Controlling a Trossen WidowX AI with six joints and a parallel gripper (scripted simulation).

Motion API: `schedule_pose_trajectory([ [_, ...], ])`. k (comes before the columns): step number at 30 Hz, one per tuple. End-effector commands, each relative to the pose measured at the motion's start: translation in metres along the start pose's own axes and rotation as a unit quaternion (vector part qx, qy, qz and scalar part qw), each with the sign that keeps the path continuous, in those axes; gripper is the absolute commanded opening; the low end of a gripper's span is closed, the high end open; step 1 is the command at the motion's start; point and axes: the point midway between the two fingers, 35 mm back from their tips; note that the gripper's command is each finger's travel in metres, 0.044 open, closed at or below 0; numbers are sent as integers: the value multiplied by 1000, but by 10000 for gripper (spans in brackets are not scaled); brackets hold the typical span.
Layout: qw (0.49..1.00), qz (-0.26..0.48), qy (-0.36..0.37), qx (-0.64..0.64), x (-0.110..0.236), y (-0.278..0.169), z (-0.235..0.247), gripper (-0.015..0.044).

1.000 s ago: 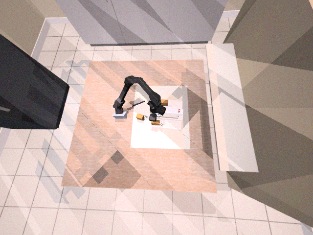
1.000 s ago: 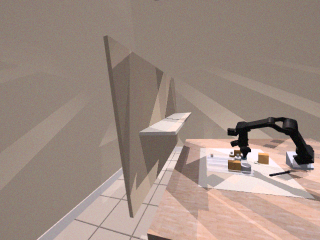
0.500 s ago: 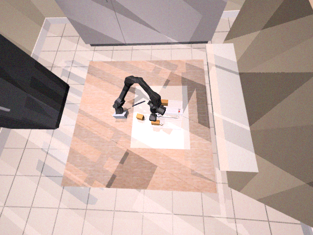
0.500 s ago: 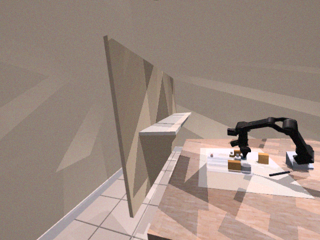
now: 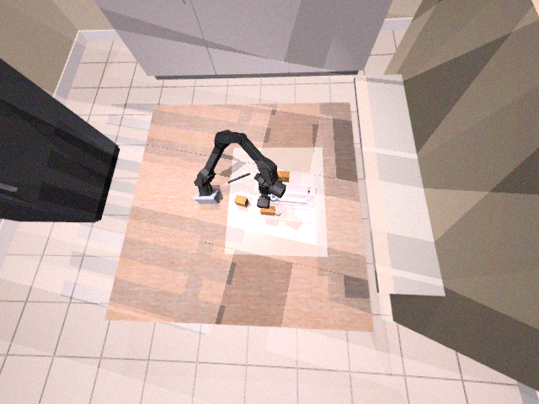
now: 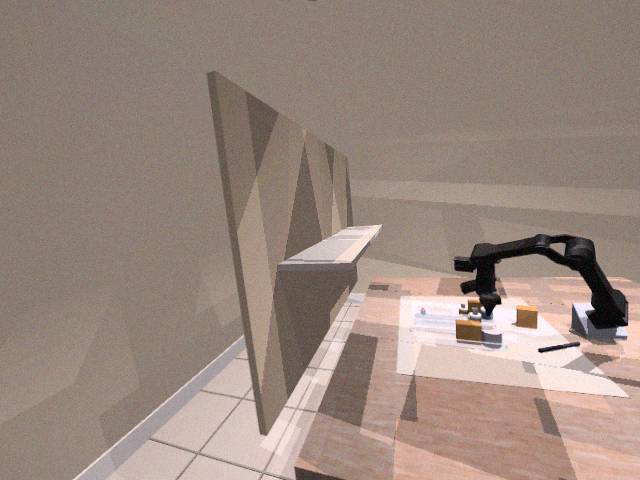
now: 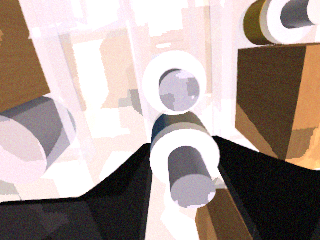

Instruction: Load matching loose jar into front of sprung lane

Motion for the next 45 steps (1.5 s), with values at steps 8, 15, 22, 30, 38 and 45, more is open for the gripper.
schedule_pose_trajectory([
  [8,1000,-11,1,7,-1,6,1,0],
  [15,1000,-11,1,7,-3,7,0,0],
  [22,1000,-11,1,7,-5,7,0,0],
  [30,1000,-11,1,7,-8,7,1,0],
  [38,1000,-11,1,7,-10,6,1,0],
  [45,1000,-11,1,7,-12,6,1,0],
])
Point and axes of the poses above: the point midway between the two fingers, 35 mm back from their tips, its own x axis back along the fingers, its own z axis across the jaws, y = z × x, and after that the axes turned 12 degrees about x, right-handed
